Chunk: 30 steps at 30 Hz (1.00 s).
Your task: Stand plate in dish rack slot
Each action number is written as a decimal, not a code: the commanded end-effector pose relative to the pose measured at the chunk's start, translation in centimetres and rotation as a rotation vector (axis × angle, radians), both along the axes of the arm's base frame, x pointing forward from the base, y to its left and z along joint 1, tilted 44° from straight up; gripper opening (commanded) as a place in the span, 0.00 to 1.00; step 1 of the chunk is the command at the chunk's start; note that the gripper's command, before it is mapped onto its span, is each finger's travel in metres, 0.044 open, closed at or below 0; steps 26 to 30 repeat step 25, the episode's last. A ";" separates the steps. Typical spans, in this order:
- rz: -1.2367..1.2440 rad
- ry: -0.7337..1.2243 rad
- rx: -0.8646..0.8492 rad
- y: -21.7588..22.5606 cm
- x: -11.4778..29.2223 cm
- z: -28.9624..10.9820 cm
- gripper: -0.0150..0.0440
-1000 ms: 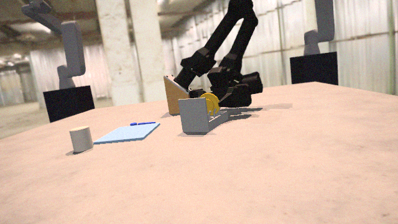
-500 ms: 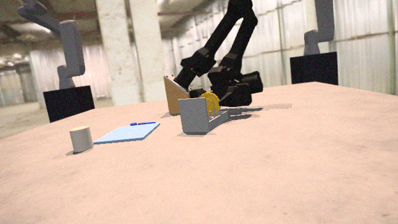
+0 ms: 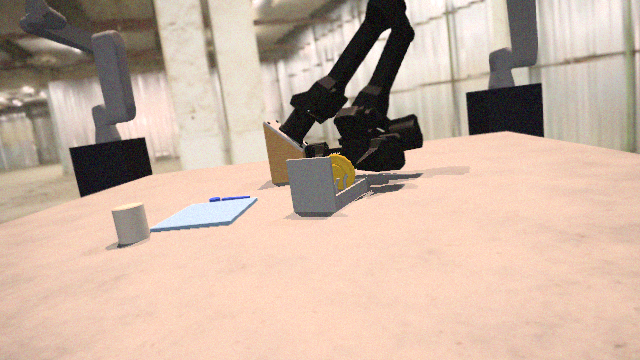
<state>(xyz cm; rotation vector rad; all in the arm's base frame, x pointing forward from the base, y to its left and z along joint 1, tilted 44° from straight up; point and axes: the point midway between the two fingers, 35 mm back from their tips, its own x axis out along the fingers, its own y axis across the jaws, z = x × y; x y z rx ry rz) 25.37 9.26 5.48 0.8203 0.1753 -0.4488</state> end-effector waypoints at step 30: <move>0.013 0.091 -0.105 -8.6 0.3 8.6 0.93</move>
